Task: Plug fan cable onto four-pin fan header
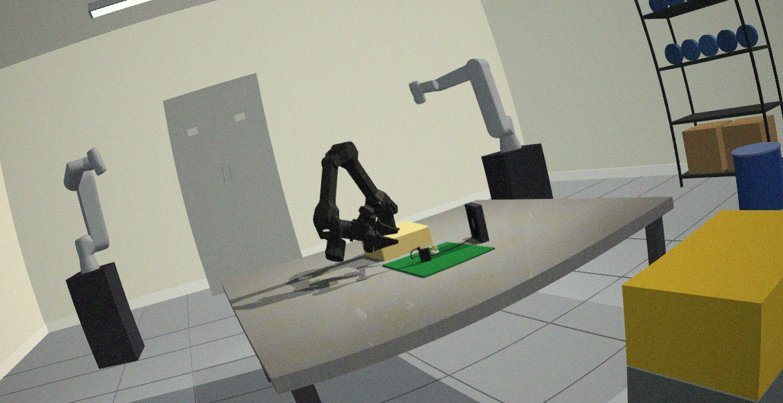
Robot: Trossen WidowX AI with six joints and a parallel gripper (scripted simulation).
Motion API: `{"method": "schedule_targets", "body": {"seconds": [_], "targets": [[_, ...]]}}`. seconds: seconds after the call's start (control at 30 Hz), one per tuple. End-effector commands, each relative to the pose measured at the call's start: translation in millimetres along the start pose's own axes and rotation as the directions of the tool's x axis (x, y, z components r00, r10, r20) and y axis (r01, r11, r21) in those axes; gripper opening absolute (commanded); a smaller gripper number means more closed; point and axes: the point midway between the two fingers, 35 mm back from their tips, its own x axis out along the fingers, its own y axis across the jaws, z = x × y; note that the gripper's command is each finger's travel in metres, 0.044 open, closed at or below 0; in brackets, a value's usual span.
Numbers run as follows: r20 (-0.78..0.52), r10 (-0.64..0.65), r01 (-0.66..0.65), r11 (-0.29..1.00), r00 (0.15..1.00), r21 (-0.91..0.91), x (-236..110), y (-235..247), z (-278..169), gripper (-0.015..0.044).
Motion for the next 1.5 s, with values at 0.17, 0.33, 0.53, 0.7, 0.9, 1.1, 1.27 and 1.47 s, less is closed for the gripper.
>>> {"method": "schedule_targets", "body": {"seconds": [0.17, 0.33, 0.53, 0.7, 0.9, 1.1, 1.27, 1.47], "targets": [[-0.175, 0.104, -0.096, 0.994, 0.979, 0.050, 7, 7, 4, 0.0440], [-0.281, 0.144, -0.124, 0.989, 0.949, 0.086, 9, 10, 5, 0.0440], [-0.408, 0.168, -0.128, 0.984, 0.897, 0.126, 10, 11, 7, 0.0440], [-0.510, 0.169, -0.106, 0.983, 0.843, 0.151, 9, 10, 10, 0.0440], [-0.623, 0.146, -0.053, 0.985, 0.768, 0.166, 7, 7, 14, 0.0440], [-0.722, 0.100, 0.025, 0.987, 0.685, 0.160, 3, 3, 21, 0.0440], [-0.790, 0.045, 0.104, 0.985, 0.611, 0.136, 0, -2, 28, 0.0440], [-0.851, -0.035, 0.208, 0.974, 0.524, 0.088, -5, -8, 39, 0.0440]]}}
